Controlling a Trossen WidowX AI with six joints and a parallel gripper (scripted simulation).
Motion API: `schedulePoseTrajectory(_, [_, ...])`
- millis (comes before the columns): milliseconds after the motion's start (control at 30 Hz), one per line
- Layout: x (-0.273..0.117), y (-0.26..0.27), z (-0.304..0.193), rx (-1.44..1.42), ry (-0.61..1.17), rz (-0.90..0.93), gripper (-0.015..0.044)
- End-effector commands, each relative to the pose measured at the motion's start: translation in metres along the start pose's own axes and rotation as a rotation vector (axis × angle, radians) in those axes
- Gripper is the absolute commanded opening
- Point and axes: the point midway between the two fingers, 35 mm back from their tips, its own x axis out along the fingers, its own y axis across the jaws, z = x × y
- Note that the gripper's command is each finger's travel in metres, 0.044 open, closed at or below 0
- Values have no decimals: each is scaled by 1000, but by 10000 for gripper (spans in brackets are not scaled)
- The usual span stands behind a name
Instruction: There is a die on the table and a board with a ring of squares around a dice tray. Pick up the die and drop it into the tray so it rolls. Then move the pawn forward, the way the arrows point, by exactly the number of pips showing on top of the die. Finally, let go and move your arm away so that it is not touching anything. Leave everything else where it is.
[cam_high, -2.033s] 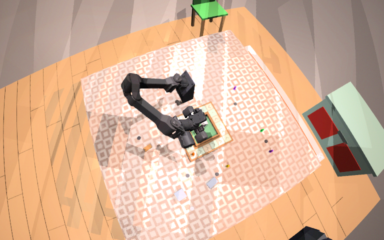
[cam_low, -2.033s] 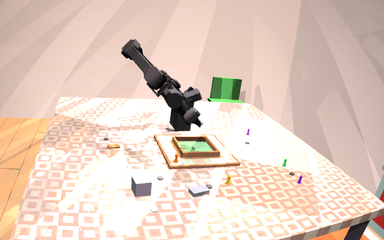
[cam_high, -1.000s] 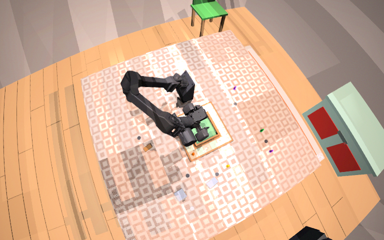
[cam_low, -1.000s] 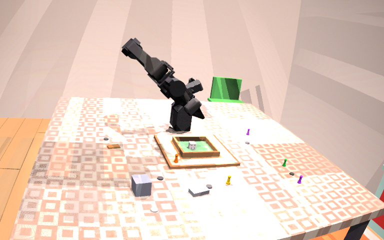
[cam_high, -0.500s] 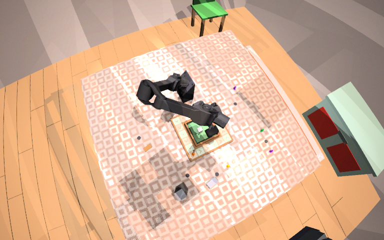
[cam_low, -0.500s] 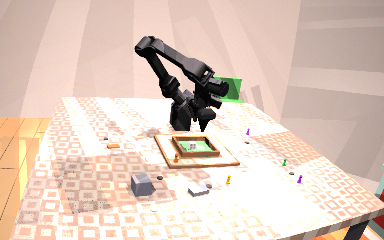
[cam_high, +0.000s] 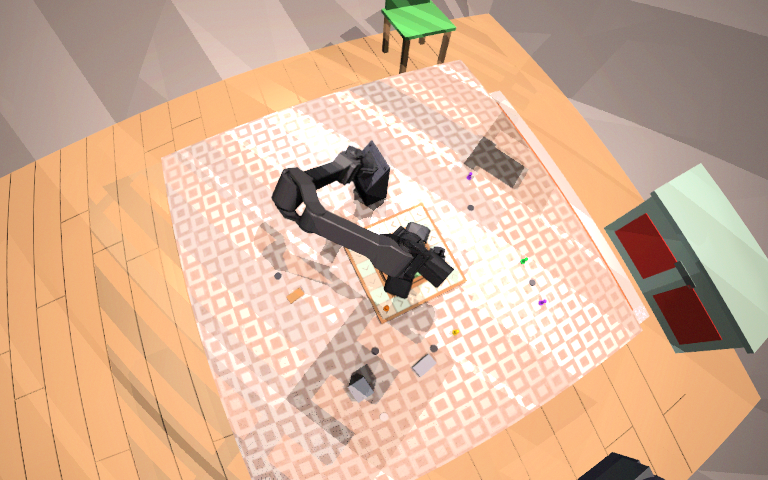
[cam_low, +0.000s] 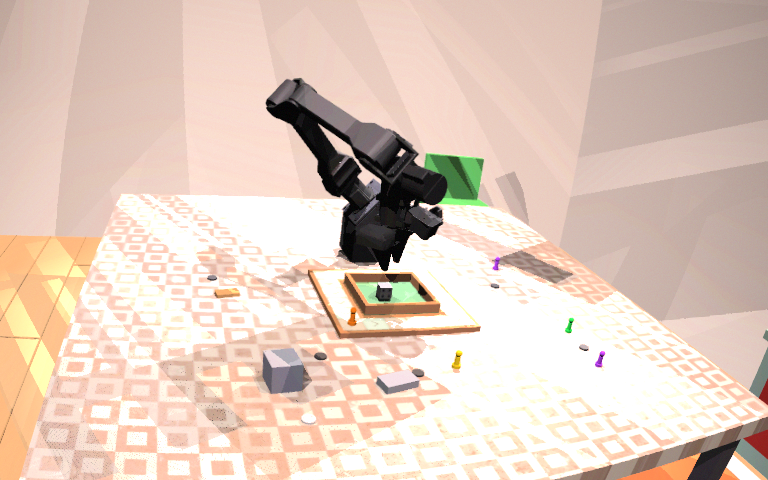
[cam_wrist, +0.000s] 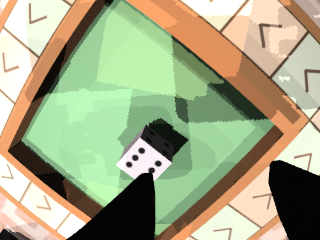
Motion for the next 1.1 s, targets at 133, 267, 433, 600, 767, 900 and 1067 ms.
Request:
schedulePoseTrajectory(133, [8, -91, -5, 1181, -18, -68, 200])
schedulePoseTrajectory(267, [11, -111, -10, 1457, -27, -94, 200])
schedulePoseTrajectory(433, [11, -112, -10, 1468, -27, -95, 200])
schedulePoseTrajectory(600, [11, -110, -10, 1468, -27, -95, 200])
schedulePoseTrajectory(767, [11, -110, -10, 1468, -27, -95, 200])
schedulePoseTrajectory(900, [16, -110, -11, 1468, -27, -95, 200])
schedulePoseTrajectory(1067, [27, -111, -12, 1468, -27, -96, 200])
